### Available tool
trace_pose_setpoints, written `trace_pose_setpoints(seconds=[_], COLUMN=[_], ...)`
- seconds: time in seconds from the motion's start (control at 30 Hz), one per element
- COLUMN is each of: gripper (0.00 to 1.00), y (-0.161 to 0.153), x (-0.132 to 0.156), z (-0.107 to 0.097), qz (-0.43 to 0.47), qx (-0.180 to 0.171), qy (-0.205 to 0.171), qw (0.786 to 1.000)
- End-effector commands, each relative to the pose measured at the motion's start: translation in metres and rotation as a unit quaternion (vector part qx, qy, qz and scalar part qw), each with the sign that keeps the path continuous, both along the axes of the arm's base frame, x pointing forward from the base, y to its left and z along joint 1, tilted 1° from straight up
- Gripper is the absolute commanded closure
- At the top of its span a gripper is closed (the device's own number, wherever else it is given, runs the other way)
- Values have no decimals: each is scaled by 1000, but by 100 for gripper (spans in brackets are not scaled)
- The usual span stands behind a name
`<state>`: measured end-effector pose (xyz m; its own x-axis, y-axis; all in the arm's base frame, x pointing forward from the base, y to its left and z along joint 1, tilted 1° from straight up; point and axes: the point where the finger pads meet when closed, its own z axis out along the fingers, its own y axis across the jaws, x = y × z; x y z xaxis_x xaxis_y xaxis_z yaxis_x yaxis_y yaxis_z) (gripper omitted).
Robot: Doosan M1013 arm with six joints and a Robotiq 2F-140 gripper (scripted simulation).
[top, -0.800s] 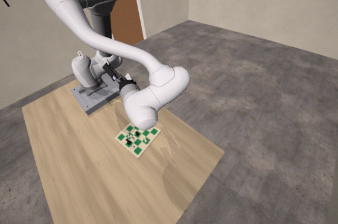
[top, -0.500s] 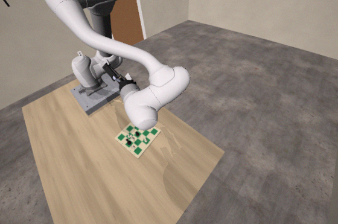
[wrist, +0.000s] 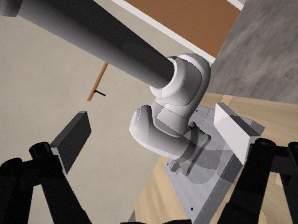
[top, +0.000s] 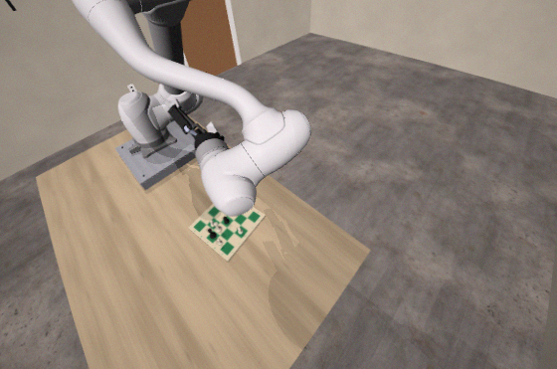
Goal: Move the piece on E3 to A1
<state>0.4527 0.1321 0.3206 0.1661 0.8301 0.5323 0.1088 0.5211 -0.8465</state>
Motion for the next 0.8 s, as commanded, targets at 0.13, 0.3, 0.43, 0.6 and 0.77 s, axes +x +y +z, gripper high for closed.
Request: trace_pose_setpoints(seconds=[0.13,0.3,0.43,0.6,0.77], gripper=[0,0,0,0,0], y=[-20,-24,-40,-53,-66], x=[1,1,1,1,1], z=[-47,-58,-95,-124,-153], qz=[-138,-169,-272,-347,-422], qx=[-35,-43,-69,-88,-106], qy=[-111,-136,-221,-282,-343], qw=[984,975,934,890,833])
